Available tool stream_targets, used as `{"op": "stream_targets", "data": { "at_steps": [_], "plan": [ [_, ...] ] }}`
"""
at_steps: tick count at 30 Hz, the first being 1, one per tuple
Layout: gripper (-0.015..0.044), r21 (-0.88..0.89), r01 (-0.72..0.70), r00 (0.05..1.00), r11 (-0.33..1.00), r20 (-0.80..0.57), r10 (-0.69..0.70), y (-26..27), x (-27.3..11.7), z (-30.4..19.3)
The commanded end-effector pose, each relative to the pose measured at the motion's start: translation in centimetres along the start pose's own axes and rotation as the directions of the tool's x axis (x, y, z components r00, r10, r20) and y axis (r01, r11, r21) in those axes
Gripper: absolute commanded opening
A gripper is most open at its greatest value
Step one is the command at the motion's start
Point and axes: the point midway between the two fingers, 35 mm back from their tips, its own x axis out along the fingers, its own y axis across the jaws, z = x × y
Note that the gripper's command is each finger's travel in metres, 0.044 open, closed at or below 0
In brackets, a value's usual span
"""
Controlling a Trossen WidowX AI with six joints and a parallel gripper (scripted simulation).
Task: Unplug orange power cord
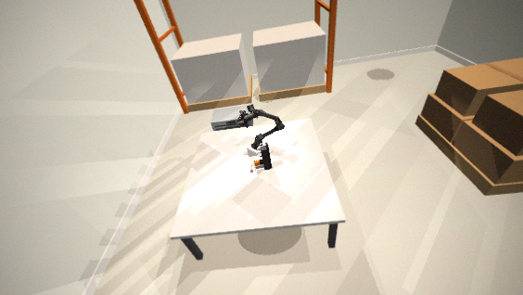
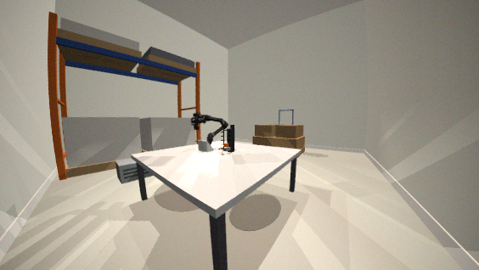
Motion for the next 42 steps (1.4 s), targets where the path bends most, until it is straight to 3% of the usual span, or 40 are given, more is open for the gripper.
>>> {"op": "stream_targets", "data": {
  "at_steps": [1, 9, 15, 23, 32, 42],
  "plan": [
    [0.0160, -0.108, 0.050, 0.986, 0.993, -0.150, -0.066, 1.8, 2.3, -3.8],
    [0.0160, -0.392, 0.146, 0.854, 0.908, -0.414, -0.316, 2.6, 6.1, -14.5],
    [0.0160, -0.625, 0.156, 0.703, 0.765, -0.474, -0.530, 0.8, 7.5, -22.6],
    [0.0160, -0.842, 0.143, 0.460, 0.519, -0.408, -0.789, -4.2, 6.9, -32.0],
    [0.0160, -0.982, 0.102, 0.175, 0.159, -0.140, -0.975, -12.8, 3.5, -39.9],
    [0.0160, -0.987, 0.097, 0.157, 0.131, -0.115, -0.981, -13.6, 2.9, -40.2]
  ]
}}
